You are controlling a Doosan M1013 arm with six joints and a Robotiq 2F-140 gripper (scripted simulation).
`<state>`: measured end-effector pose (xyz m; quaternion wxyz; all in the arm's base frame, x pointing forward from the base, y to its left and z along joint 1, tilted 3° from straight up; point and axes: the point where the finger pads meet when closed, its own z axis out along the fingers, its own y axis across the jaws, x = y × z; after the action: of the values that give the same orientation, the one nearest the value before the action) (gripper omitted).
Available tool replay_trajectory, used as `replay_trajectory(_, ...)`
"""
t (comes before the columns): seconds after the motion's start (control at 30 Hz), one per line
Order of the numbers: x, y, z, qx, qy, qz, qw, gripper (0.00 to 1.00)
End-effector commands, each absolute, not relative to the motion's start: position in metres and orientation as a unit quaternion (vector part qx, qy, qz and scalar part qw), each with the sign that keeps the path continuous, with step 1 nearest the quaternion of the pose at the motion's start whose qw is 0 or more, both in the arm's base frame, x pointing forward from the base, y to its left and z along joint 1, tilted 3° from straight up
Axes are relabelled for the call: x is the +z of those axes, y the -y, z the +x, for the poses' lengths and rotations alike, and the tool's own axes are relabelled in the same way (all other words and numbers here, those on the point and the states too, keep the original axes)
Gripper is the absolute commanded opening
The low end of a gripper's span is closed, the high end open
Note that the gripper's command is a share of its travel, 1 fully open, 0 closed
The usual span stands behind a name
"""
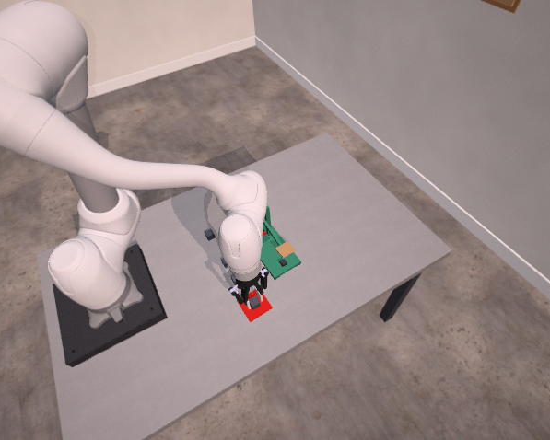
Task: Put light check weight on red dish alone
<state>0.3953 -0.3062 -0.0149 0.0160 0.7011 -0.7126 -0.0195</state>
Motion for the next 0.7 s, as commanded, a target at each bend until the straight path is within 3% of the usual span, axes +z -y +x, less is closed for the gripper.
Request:
replay_trajectory(0.0, -0.005, 0.306, 0.396, -0.02, 0.713, 0.701, 0.016, 0.35)
replay_trajectory(0.67, 0.067, 0.307, 0.399, -0.02, 0.713, 0.701, 0.016, 0.35)
